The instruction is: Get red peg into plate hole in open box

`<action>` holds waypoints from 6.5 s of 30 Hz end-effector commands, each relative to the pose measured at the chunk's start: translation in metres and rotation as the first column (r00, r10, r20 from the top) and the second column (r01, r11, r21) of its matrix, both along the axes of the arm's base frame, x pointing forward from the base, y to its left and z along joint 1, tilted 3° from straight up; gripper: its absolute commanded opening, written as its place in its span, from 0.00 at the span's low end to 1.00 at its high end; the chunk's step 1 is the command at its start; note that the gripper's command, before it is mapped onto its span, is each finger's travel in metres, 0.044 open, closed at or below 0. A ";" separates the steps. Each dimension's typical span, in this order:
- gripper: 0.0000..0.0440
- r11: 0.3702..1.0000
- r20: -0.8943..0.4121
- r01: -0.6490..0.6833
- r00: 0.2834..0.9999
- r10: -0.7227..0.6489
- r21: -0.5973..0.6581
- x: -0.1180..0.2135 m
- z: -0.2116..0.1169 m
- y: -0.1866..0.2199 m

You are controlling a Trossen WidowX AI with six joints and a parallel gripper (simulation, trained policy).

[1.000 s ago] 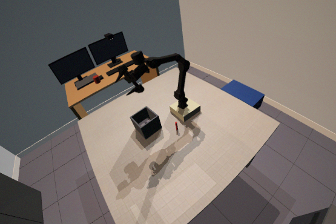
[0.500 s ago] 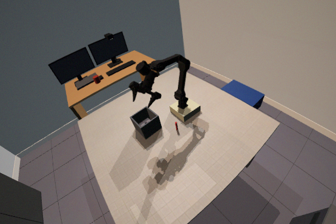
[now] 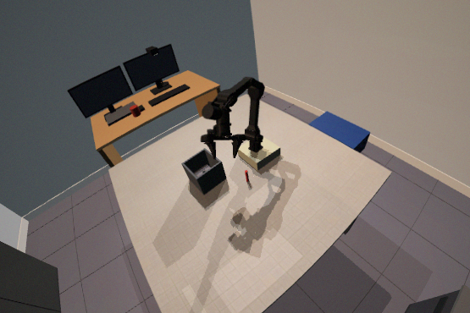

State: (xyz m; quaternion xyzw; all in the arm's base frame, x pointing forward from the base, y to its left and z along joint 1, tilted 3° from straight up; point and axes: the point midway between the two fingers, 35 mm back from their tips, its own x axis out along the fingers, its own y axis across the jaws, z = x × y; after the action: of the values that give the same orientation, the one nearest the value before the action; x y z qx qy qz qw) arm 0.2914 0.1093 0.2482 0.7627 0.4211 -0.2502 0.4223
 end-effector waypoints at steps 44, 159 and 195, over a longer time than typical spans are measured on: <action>0.99 0.828 -0.613 -0.444 0.774 0.161 -0.344 -0.118 -0.185 -0.013; 0.00 0.785 -0.357 -0.295 0.929 0.102 -0.544 -0.014 -0.105 -0.151; 0.00 0.786 -0.397 -0.353 0.905 0.150 -0.508 0.015 -0.175 -0.196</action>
State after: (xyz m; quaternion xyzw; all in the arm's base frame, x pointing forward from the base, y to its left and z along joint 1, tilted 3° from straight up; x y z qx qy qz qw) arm 0.3051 -0.0861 0.0823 0.4865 0.4835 -0.4359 0.5827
